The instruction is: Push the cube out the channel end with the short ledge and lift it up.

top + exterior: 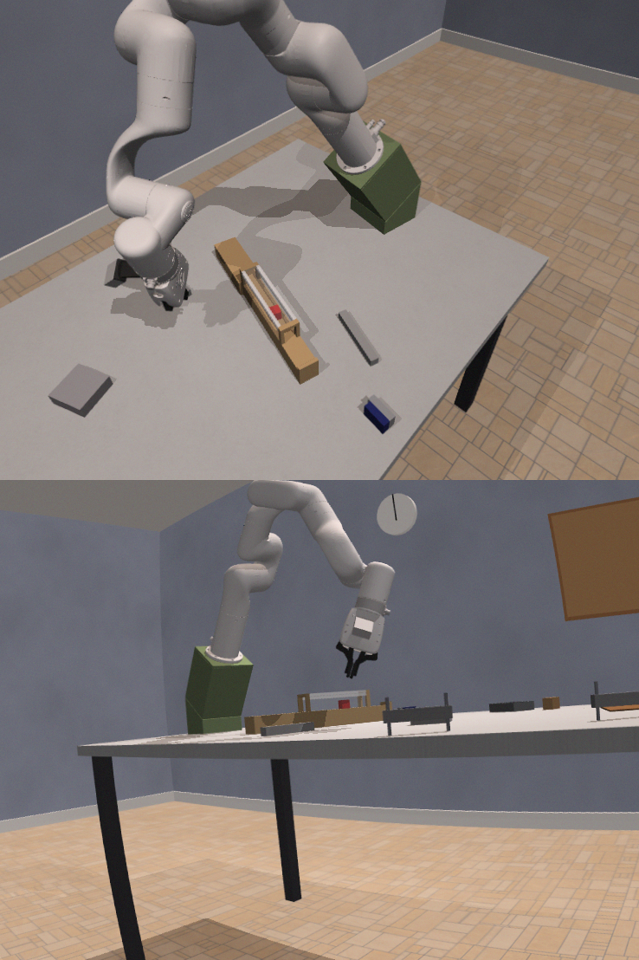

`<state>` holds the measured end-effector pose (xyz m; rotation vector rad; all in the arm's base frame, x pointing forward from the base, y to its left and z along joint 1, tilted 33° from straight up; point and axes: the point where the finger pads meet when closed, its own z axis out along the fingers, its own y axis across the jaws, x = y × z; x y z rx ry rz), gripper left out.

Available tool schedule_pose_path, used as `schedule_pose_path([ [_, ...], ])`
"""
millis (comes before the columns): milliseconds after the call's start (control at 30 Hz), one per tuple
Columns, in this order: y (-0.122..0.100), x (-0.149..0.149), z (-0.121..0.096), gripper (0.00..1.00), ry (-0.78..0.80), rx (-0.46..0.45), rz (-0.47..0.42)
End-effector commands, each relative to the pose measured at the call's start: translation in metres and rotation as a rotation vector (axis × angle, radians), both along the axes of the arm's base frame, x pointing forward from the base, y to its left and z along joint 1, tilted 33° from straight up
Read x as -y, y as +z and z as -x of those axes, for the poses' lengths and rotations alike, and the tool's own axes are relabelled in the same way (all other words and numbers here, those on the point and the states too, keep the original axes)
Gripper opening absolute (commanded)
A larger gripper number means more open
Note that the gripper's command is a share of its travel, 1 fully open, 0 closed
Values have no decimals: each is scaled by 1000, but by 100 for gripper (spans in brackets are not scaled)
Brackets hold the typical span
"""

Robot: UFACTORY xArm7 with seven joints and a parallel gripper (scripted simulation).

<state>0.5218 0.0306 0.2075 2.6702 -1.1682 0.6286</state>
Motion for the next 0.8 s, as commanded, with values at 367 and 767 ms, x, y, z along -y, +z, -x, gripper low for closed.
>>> schedule_pose_path([
  [367, -1, 24, 0, 0, -58, 43, -101],
  [767, -3, 46, 3, 0, -119, 81, -180],
])
